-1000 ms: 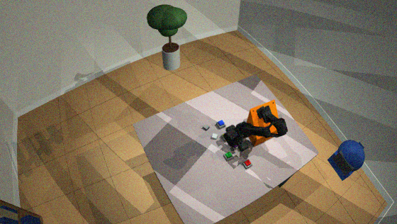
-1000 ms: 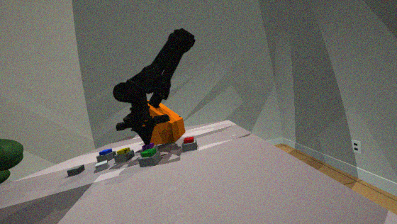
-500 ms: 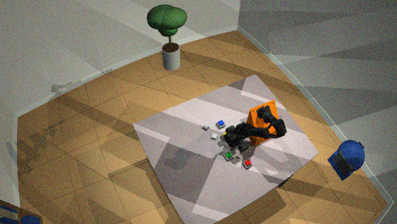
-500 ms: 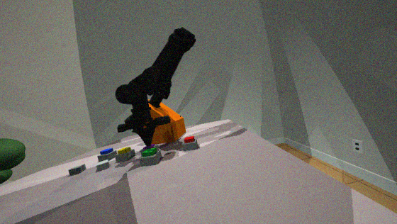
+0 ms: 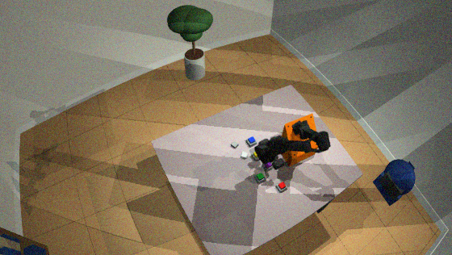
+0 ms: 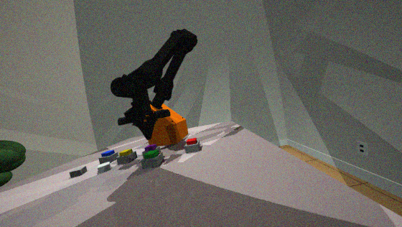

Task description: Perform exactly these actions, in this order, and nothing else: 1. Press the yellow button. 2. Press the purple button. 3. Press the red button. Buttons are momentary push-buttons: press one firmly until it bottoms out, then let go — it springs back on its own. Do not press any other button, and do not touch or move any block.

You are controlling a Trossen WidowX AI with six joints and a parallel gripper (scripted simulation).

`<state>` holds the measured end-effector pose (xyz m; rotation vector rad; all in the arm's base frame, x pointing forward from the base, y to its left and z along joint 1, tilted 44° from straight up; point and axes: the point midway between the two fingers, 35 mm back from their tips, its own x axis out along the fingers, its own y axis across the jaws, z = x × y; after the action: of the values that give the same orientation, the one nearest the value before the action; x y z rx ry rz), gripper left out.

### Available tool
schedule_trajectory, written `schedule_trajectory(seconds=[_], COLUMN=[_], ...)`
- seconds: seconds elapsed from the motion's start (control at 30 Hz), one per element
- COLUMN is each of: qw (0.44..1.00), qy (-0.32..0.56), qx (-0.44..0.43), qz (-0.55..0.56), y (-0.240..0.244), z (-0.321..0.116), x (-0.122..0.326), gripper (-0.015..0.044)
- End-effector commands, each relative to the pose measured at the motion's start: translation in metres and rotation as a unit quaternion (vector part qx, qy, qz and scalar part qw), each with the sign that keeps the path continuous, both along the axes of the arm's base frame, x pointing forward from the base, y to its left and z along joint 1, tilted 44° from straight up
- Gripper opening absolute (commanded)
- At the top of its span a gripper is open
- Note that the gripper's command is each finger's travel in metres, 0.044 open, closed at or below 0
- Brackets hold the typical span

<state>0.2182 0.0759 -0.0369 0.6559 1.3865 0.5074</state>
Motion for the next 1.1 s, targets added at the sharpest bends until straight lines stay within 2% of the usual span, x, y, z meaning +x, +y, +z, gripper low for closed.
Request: schedule_trajectory(seconds=[0.0, 0.13, 0.33, 0.53, 0.73, 0.87, 1.07], qw=[1.0, 1.0, 1.0, 1.0, 1.0, 1.0, 1.0], qy=[-0.007, -0.008, -0.007, -0.006, -0.01, -0.01, -0.009], qx=[-0.001, -0.001, -0.004, -0.017, 0.003, 0.004, 0.006], qz=[0.0, 0.0, 0.001, 0.002, 0.0, 0.001, 0.0], y=[-0.014, -0.042, -0.038, 0.015, 0.071, 0.074, 0.115], z=[0.015, 0.046, 0.052, 0.103, 0.158, 0.158, 0.116], x=[0.002, -0.005, -0.002, 0.015, 0.004, 0.004, 0.012], gripper=[0.002, 0.002, 0.002, 0.002, 0.002, 0.002, 0.002])
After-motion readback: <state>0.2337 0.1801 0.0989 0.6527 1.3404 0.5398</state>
